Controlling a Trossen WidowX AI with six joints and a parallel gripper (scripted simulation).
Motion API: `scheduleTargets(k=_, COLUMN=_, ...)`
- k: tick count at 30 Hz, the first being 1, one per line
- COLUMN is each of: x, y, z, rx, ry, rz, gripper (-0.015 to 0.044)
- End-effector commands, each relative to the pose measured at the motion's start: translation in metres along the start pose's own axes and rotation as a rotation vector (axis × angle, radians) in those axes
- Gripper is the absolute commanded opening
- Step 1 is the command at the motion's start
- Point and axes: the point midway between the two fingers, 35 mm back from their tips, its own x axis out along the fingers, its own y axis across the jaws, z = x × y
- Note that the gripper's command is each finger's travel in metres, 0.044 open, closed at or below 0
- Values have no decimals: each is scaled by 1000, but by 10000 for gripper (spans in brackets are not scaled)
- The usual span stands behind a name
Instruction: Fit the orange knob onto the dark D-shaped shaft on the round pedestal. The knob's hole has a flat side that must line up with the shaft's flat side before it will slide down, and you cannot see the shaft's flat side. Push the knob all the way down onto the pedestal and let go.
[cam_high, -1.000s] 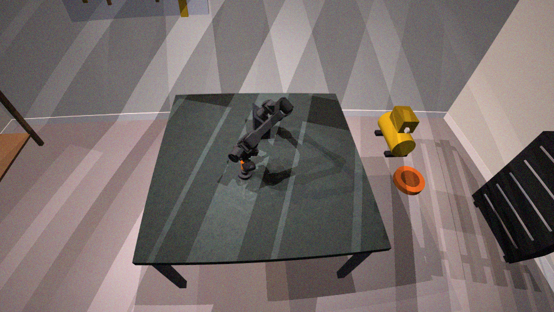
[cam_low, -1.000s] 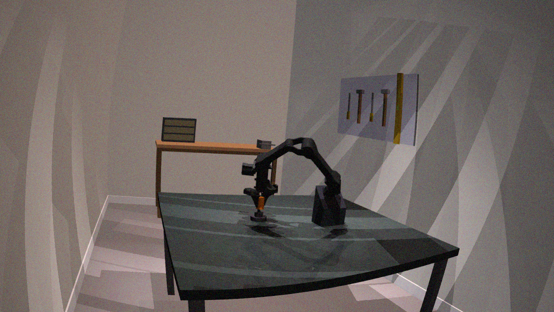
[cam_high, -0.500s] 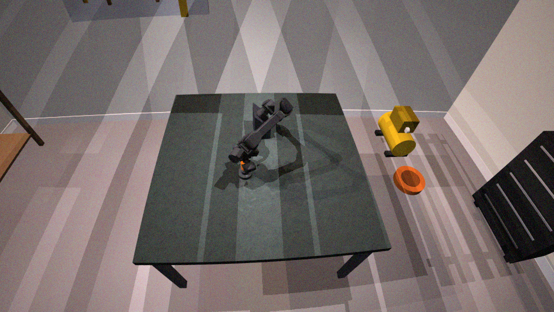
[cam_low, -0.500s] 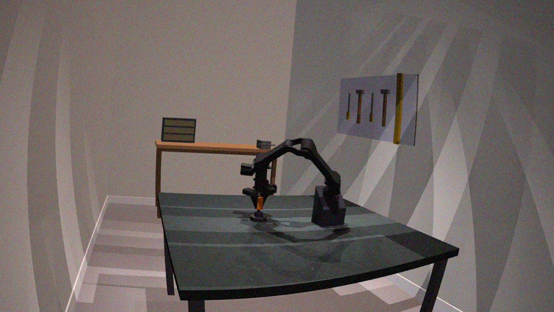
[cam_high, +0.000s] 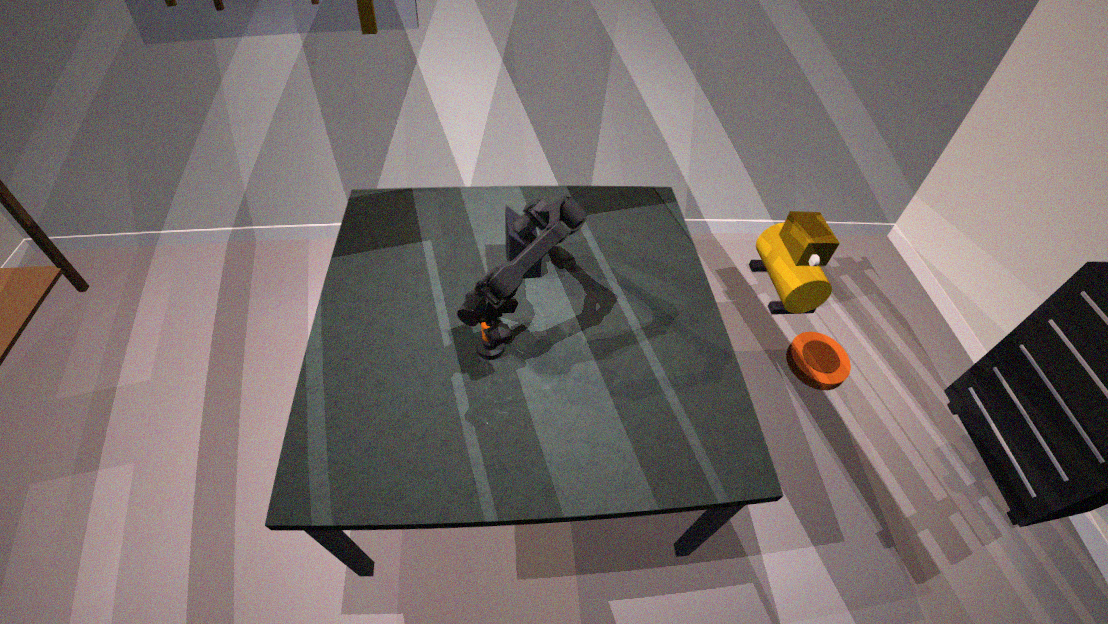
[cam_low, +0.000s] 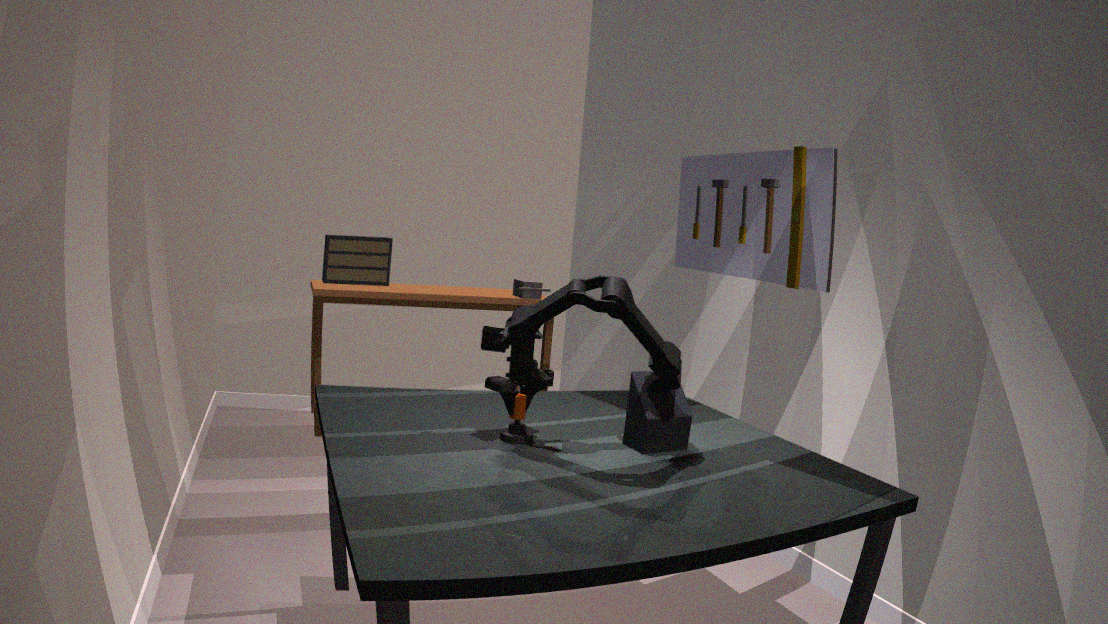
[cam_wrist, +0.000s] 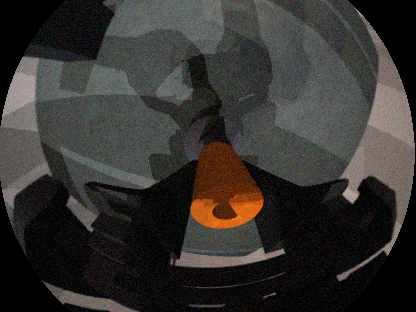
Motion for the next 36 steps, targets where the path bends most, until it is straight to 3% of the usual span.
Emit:
scheduleTargets(k=1, x=1, y=2, z=2, rx=4, ry=-4, rz=-2, gripper=0)
scheduleTargets(k=10, x=-3, y=4, z=3, rx=-5, ry=-4, rz=-2, gripper=0)
scheduleTargets(k=17, x=-1, y=3, z=2, rx=-205, ry=-4, rz=-2, gripper=0)
scheduleTargets(k=36, x=-1, y=-2, z=0, rx=-206, ry=-4, rz=-2, gripper=0)
